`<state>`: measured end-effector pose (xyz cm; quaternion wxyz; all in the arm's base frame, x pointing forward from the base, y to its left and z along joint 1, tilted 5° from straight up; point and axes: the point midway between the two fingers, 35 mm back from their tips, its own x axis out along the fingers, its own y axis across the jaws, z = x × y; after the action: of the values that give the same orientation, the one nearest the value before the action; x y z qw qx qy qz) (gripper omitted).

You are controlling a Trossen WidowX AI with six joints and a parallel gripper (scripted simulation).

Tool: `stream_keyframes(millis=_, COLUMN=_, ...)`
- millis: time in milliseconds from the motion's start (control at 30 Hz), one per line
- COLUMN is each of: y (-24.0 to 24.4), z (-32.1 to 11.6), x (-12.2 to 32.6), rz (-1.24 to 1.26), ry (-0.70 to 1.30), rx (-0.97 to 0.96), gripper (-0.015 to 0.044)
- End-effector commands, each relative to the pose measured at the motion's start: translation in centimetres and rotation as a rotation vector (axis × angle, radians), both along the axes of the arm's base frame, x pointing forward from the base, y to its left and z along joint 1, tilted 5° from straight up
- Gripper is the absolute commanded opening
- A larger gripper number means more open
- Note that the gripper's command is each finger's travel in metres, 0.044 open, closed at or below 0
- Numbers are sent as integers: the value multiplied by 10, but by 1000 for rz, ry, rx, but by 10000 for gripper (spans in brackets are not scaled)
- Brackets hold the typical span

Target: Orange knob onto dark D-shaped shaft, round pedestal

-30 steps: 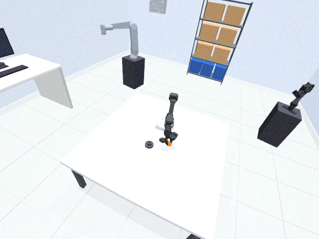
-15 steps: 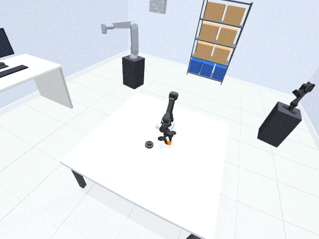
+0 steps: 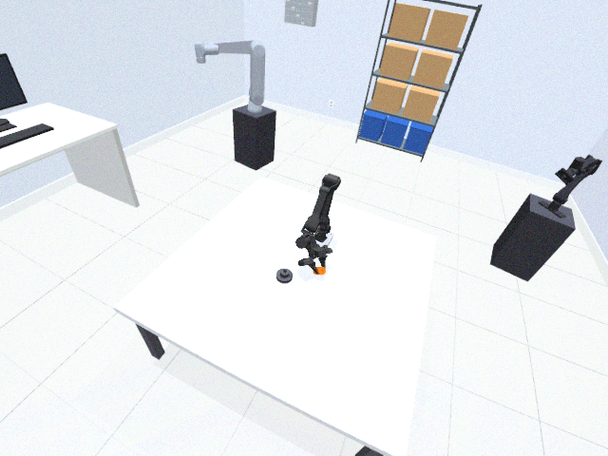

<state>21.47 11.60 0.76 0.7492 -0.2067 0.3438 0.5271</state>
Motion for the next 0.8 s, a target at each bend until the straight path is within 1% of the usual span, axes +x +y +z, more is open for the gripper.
stream_keyframes(millis=0, y=-4, z=0, x=-2, rz=-1, ry=-26, rx=59, gripper=179)
stream_keyframes(millis=767, y=-24, z=-6, x=-11, rz=-18, ry=-145, rx=372, gripper=179)
